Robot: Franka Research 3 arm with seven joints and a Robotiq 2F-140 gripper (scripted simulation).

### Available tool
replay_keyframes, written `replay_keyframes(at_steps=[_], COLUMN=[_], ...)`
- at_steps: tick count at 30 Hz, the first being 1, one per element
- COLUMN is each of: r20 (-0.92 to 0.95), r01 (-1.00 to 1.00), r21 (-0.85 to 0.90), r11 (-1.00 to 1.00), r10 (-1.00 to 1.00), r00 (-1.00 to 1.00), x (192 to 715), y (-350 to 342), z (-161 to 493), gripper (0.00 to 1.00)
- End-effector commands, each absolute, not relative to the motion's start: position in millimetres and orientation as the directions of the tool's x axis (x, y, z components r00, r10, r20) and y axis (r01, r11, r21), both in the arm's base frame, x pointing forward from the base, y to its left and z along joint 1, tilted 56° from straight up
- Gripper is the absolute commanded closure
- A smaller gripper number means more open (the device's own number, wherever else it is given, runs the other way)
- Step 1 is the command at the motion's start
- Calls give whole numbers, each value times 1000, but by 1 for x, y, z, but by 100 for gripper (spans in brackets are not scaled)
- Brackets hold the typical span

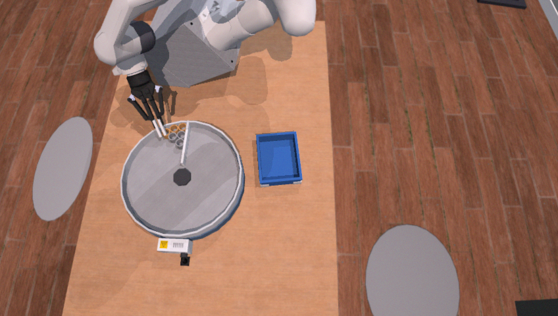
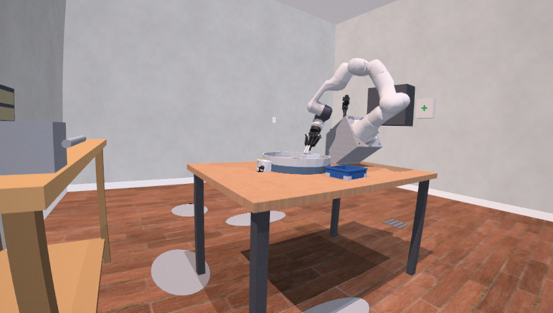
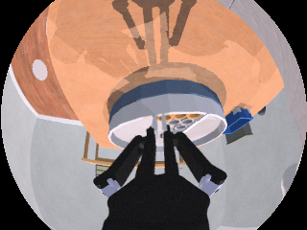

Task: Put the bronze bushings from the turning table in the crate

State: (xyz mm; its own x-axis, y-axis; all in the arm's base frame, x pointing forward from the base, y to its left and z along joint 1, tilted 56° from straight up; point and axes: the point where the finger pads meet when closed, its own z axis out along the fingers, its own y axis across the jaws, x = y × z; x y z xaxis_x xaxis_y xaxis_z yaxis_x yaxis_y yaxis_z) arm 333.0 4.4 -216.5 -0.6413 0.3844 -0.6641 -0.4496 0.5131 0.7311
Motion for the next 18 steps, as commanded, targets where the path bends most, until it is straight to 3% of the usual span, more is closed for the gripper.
replay_keyframes(at_steps=[1, 15, 16, 18], r20=[-668, -668, -668, -668], r01=[-451, -451, -451, -451], r21=[727, 727, 727, 727], r11=[517, 517, 517, 517], r10=[383, 383, 383, 383], r00=[-638, -638, -638, -638], x=[334, 334, 334, 334], y=[4, 4, 4, 4], z=[-217, -217, -217, -217], gripper=[94, 94, 100, 100])
